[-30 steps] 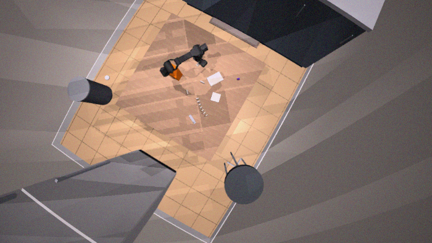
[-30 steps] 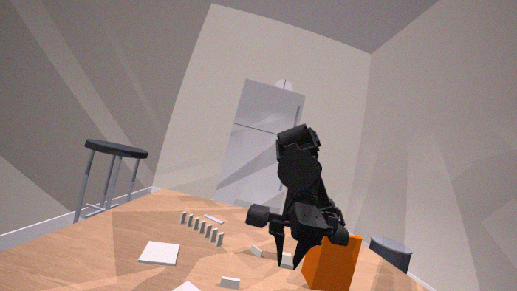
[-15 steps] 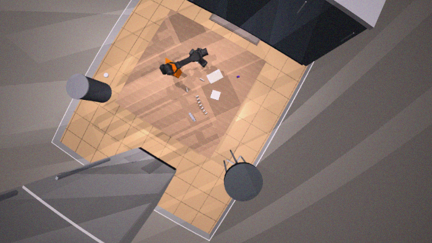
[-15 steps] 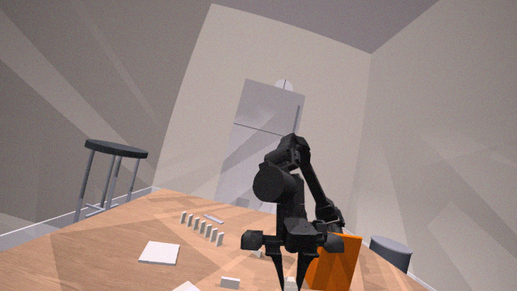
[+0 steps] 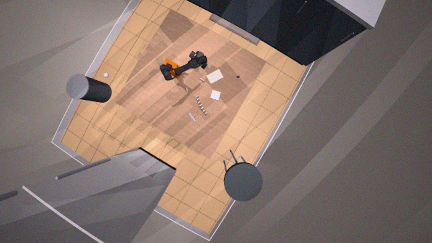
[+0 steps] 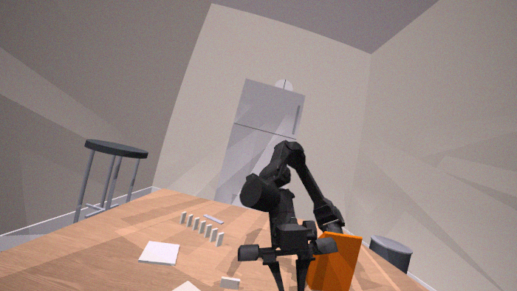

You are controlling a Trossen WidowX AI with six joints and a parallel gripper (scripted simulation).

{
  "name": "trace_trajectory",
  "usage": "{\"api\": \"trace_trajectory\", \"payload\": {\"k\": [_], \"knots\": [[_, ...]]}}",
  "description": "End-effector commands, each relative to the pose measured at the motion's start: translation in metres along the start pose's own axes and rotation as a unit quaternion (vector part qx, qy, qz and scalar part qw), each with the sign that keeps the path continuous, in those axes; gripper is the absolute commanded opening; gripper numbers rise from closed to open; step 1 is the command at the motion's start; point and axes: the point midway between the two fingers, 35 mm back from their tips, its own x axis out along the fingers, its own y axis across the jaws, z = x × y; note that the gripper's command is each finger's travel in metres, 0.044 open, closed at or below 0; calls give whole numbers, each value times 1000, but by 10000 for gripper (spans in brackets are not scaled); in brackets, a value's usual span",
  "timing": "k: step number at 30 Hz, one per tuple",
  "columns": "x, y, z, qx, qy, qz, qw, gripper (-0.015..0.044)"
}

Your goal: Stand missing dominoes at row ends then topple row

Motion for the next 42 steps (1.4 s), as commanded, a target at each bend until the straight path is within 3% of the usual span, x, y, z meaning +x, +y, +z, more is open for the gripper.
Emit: {"api": "trace_trajectory", "payload": {"k": [1,21,42], "knots": [[-1,-2,1,-8,-53,6,999,107],[-9,-6,-8,-45,-252,-6,967,107],[-42,-1,-30,-108,-430,-100,891,107]]}}
